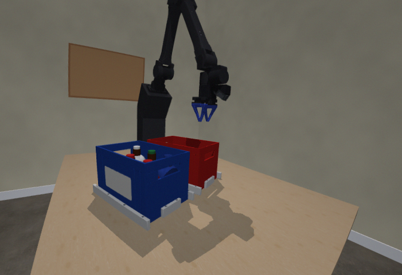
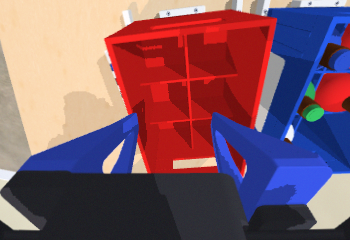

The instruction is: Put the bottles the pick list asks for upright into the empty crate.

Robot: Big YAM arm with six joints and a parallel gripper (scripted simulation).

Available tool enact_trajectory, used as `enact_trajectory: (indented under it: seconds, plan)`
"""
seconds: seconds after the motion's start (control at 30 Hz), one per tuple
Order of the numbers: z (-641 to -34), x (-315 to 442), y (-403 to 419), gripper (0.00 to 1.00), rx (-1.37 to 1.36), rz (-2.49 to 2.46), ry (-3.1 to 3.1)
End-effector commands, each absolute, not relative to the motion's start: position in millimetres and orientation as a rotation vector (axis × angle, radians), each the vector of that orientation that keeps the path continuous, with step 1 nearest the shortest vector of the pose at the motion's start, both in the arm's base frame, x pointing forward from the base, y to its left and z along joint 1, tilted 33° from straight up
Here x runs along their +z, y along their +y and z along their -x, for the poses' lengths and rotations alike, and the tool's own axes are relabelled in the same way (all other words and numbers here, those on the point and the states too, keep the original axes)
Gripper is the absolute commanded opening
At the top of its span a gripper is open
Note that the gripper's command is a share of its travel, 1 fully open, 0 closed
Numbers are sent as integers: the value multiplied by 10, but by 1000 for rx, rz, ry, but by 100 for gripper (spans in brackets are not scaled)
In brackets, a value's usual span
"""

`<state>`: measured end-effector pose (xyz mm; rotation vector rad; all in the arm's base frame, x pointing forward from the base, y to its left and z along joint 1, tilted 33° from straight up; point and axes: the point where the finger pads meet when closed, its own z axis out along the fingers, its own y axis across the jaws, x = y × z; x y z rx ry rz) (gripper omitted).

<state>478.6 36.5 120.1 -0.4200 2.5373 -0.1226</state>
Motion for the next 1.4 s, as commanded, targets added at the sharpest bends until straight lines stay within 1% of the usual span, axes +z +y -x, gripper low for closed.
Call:
enact_trajectory:
  seconds: [0.0,0.03,0.2,0.67,1.37]
  plan:
    - [-4916,1468,316,61,-137,453,2487]
    - [-4924,1371,268,61,-135,458,2511]
    - [-4949,1593,28,61,-142,454,2482]
    - [-5027,1628,-555,61,-138,460,2516]
    - [-5132,1951,-1479,61,-144,459,2515]
